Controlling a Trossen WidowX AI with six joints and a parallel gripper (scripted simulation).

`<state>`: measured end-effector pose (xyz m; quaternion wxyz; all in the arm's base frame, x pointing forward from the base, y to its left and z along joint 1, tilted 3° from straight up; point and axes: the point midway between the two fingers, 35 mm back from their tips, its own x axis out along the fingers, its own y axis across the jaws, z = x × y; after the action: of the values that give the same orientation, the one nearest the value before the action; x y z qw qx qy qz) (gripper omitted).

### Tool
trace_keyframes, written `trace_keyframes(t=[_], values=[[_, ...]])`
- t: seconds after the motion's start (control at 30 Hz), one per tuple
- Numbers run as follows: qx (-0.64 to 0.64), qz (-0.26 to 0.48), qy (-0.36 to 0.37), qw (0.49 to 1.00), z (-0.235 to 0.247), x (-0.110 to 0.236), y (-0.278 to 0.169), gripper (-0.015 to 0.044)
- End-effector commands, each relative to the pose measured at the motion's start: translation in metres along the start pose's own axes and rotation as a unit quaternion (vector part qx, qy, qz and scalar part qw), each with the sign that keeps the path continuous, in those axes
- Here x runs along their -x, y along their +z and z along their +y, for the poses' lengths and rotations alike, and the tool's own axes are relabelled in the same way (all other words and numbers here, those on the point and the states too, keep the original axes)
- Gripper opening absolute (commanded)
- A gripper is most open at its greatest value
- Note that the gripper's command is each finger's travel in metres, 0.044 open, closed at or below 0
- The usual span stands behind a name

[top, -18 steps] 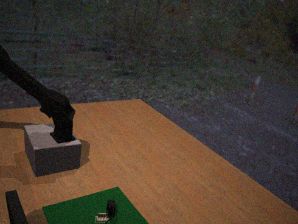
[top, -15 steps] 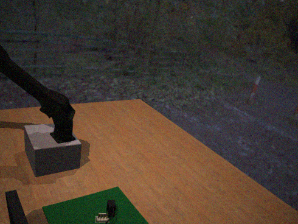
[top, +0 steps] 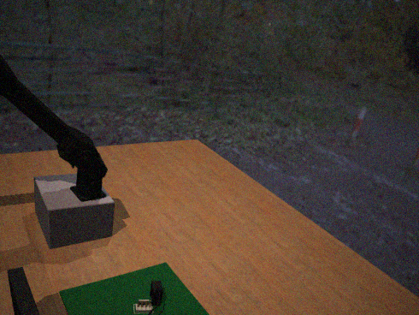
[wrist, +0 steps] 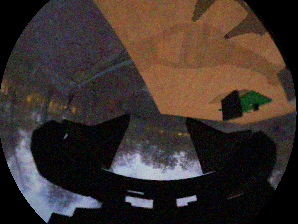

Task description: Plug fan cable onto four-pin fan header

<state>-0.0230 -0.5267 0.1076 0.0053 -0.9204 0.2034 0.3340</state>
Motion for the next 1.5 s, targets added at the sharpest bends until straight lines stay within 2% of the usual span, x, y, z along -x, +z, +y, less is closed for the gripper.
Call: trace_keyframes(t=[0.0, 0.1, 0.23, 0.37, 0.53, 0.73, 1.0, 1.23, 1.47], values=[[0.193, -0.021, -0.055, 0.979, -0.042, -0.037, -0.044, 0.0440], [0.311, -0.023, -0.091, 0.946, -0.071, -0.058, -0.068, 0.0440], [0.471, -0.013, -0.139, 0.871, -0.113, -0.083, -0.096, 0.0440], [0.609, 0.009, -0.181, 0.772, -0.156, -0.102, -0.118, 0.0440], [0.751, 0.047, -0.224, 0.620, -0.211, -0.119, -0.139, 0.0440], [0.873, 0.109, -0.259, 0.398, -0.278, -0.129, -0.158, 0.0440], [0.938, 0.207, -0.271, 0.062, -0.365, -0.127, -0.169, 0.0440], [0.891, 0.296, -0.246, -0.240, -0.437, -0.114, -0.167, 0.0440], [0.748, 0.372, -0.187, -0.516, -0.499, -0.090, -0.155, 0.0440]])
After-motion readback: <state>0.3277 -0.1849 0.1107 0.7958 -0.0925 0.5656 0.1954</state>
